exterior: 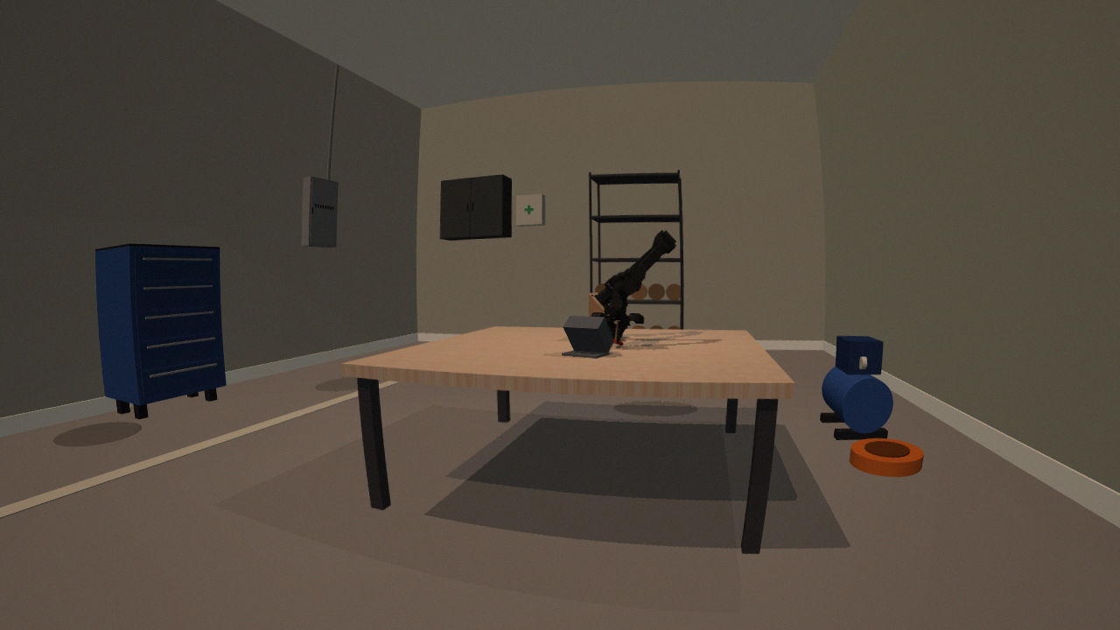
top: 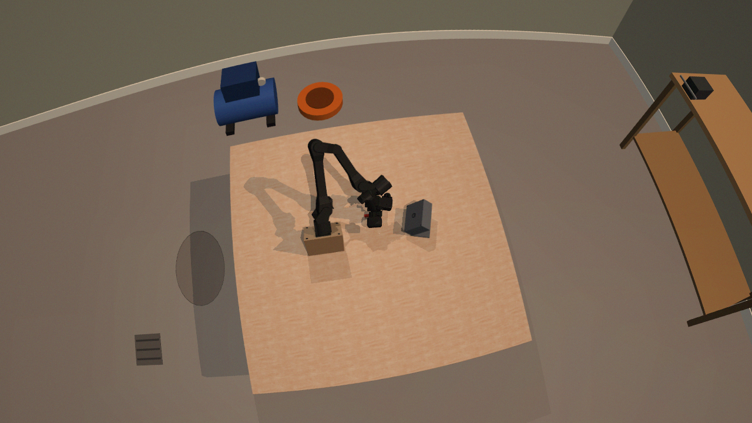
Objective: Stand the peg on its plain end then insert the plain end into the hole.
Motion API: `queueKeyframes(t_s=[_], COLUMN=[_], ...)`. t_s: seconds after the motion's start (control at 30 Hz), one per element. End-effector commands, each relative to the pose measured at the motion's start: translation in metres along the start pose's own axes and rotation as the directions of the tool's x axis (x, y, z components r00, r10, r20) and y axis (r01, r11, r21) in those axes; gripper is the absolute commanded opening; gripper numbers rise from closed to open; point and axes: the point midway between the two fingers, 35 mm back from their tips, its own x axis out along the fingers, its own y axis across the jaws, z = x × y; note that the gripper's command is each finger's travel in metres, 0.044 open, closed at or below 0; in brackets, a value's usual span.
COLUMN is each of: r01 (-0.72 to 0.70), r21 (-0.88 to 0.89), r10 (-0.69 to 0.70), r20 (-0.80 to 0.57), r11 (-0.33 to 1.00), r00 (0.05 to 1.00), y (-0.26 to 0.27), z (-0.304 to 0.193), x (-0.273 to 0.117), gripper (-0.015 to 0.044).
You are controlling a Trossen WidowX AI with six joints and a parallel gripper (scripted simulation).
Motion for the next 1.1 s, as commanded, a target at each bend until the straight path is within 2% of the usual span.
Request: queueKeyframes(t_s=[0.0,1.07], r01=[-0.001,0.0], r21=[0.0,0.001], r10=[0.001,0.0], r20=[0.045,0.317], r11=[1.0,1.0], r00=[0.999,0.948], y=[0.001,0.001], z=[0.0,-0.006], x=[-0.004,-0.021], gripper=[0.0051,0.0051])
